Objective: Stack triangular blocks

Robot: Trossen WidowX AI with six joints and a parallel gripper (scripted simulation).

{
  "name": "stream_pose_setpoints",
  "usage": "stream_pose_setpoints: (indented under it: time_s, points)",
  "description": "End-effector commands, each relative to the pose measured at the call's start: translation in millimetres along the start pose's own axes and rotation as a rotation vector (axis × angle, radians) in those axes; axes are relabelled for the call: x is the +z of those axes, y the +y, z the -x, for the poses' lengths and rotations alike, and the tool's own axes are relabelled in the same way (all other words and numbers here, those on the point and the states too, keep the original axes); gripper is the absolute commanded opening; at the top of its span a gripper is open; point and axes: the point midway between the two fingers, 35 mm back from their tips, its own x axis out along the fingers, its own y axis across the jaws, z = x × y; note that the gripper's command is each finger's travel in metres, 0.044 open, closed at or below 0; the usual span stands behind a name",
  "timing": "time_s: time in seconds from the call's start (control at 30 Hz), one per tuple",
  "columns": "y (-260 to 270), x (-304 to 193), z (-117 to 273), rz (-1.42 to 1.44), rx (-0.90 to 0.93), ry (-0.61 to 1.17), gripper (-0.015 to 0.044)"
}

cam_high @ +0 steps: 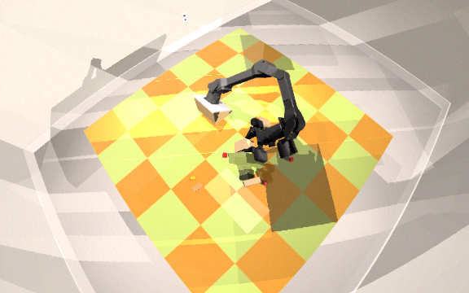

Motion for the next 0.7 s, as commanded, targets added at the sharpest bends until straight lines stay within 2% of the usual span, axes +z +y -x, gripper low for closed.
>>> stream_pose_setpoints:
  time_s: [0.0, 0.67]
  points:
    - [0.1, -3.1, 4.7, 0.006, -0.004, 0.004, 0.0]
    - [0.6, -5.6, -5.7, -0.623, 0.083, -0.143, 0.0]
